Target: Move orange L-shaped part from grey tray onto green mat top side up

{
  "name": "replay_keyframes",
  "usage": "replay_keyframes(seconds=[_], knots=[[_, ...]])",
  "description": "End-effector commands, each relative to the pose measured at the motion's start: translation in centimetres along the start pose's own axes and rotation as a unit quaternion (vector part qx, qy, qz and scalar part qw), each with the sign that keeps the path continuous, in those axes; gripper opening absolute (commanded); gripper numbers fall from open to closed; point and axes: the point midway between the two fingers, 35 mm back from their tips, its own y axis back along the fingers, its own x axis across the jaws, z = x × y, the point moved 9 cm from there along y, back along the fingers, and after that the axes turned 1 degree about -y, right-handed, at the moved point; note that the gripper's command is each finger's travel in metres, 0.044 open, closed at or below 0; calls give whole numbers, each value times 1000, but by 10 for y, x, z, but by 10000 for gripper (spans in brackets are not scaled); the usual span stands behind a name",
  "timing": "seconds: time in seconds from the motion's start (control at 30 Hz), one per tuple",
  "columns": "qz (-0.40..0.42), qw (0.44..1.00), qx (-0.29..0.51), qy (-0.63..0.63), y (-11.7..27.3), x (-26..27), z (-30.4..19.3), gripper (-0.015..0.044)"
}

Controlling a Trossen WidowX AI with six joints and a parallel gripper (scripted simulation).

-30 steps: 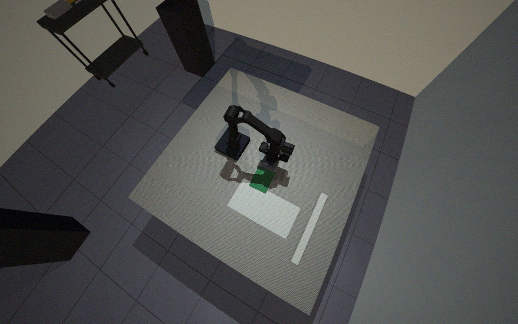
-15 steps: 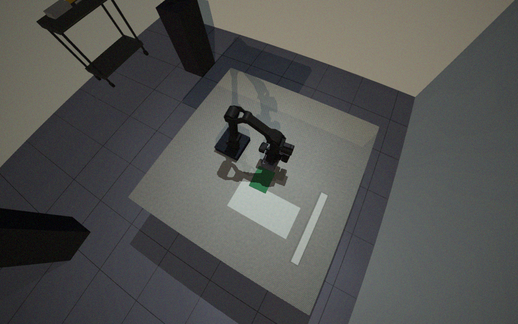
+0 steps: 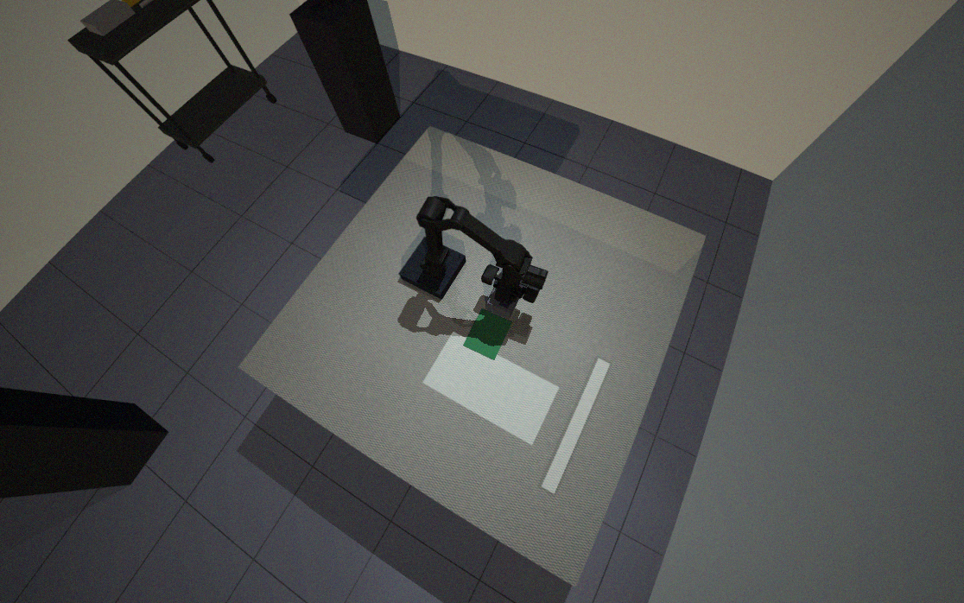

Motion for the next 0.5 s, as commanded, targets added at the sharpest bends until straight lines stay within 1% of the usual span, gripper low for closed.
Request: replay_keyframes(seconds=[0.0, 0.47], knots=[[1, 1000, 0, 0, 3, 0, 0, 0], [0, 1000, -1, -1, 26, 0, 0, 0]])
